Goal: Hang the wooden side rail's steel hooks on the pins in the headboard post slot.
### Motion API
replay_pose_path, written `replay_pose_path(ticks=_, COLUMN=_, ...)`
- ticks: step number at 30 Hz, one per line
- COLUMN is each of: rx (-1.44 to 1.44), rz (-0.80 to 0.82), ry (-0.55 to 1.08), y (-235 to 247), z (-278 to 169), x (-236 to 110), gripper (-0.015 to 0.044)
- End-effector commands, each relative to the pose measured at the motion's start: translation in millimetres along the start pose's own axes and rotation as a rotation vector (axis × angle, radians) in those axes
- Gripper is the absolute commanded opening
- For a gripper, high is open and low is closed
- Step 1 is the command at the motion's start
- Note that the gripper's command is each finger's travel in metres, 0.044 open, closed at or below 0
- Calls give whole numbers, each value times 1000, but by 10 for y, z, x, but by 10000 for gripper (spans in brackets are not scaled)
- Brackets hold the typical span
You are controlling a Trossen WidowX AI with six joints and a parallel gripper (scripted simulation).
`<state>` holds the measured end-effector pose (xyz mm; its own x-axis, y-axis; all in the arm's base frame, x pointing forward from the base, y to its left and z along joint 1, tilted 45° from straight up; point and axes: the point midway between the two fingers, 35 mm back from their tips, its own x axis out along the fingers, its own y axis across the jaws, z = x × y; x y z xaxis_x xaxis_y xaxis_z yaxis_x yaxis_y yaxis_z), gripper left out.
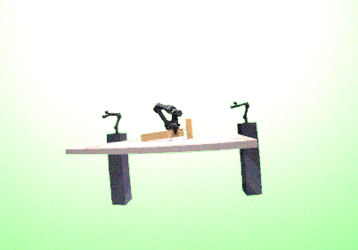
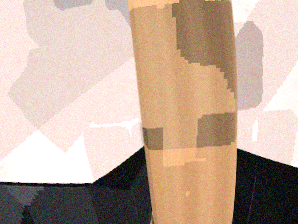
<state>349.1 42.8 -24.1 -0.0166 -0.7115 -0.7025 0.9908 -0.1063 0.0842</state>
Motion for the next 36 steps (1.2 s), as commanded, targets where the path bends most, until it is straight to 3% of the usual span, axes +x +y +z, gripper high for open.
replay_pose_path(ticks=1, rx=9, rz=13, ry=9, y=22, z=-19, x=-66, gripper=0)
replay_pose_path(ticks=36, rx=9, rz=13, ry=10, y=21, z=-19, x=-125, gripper=0)
